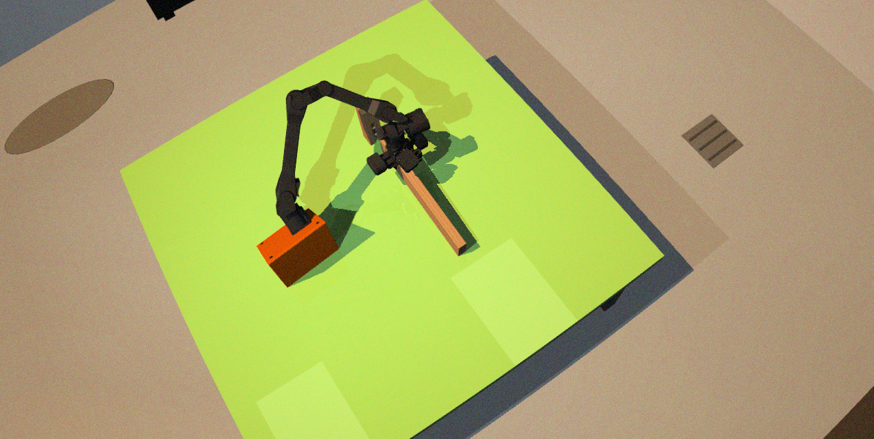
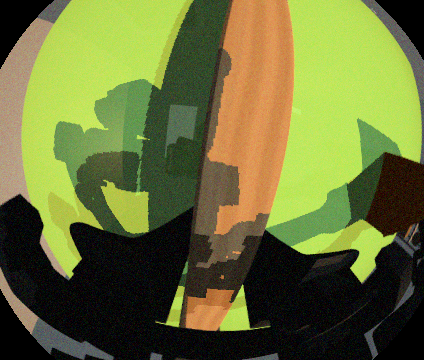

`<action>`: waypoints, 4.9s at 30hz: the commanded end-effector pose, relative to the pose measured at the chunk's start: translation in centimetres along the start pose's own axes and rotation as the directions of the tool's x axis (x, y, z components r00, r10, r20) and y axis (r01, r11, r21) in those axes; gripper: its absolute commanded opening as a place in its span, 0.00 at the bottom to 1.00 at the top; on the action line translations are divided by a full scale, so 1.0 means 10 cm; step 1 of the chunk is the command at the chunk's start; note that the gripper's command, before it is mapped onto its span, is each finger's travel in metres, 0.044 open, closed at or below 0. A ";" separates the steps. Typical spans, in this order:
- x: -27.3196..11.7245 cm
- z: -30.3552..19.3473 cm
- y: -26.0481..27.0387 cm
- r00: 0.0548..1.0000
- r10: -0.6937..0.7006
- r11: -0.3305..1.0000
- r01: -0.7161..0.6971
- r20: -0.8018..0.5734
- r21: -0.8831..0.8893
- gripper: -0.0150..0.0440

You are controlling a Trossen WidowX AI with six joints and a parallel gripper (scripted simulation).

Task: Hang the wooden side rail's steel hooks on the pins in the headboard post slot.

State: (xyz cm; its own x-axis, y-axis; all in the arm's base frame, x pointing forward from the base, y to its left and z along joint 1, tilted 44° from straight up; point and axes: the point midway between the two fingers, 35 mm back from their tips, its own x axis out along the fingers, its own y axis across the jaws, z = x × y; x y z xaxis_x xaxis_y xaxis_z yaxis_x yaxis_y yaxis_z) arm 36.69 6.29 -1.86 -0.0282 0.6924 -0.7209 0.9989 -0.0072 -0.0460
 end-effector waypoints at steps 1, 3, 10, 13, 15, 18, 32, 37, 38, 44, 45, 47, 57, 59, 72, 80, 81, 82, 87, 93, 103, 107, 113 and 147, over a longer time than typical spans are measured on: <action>-0.04 0.01 0.01 1.000 0.008 1.000 -0.008 0.008 0.000 0.25; -0.03 0.01 0.01 1.000 0.008 1.000 -0.008 0.008 0.000 0.25; -0.03 0.00 0.00 1.000 0.008 1.000 -0.008 0.008 0.000 0.25; -0.02 0.00 0.00 1.000 0.008 1.000 -0.008 0.008 0.000 0.25; -0.02 -0.01 0.00 1.000 0.008 1.000 -0.008 0.008 0.000 0.25; -0.02 -0.01 -0.01 1.000 0.008 1.000 -0.008 0.008 0.000 0.25; -0.03 -0.02 0.00 1.000 0.008 1.000 -0.008 0.008 0.000 0.25; -0.03 -0.03 0.00 1.000 0.008 1.000 -0.008 0.008 0.000 0.25; -0.03 -0.03 0.00 1.000 0.008 1.000 -0.008 0.008 0.000 0.25; -0.03 -0.04 0.01 1.000 0.008 1.000 -0.008 0.008 0.000 0.25; -0.03 -0.04 0.01 1.000 0.008 1.000 -0.008 0.008 0.000 0.25; -0.03 -0.04 0.01 1.000 0.008 1.000 -0.008 0.008 0.000 0.25; -0.03 -0.05 0.00 1.000 0.008 1.000 -0.008 0.007 0.000 0.25; -0.03 -0.06 -0.01 1.000 0.008 1.000 -0.008 0.007 0.000 0.25; -0.02 -0.07 0.00 1.000 0.008 1.000 -0.008 0.007 0.000 0.25; -0.02 -0.08 0.00 1.000 0.008 1.000 -0.008 0.007 0.000 0.25; -0.03 -0.08 0.00 1.000 0.008 1.000 -0.008 0.007 0.000 0.25; -0.03 -0.08 0.00 1.000 0.008 1.000 -0.008 0.007 0.000 0.25; -0.03 -0.09 0.00 1.000 0.008 1.000 -0.008 0.007 0.000 0.25; -0.03 -0.09 0.00 1.000 0.008 1.000 -0.008 0.007 0.000 0.25; -0.03 -0.10 0.00 1.000 0.008 1.000 -0.008 0.007 0.000 0.25; -0.03 -0.11 0.00 1.000 0.008 1.000 -0.008 0.007 0.000 0.25; -0.03 -0.11 -0.01 1.000 0.008 1.000 -0.008 0.007 0.000 0.25; -0.02 -0.15 0.00 1.000 0.008 1.000 -0.008 0.007 0.000 0.25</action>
State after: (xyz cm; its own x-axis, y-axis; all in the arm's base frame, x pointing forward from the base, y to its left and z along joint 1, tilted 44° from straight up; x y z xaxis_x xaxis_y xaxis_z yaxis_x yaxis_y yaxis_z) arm 36.52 7.41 -0.91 -0.0278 0.6883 -0.7249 0.9990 -0.0055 -0.0435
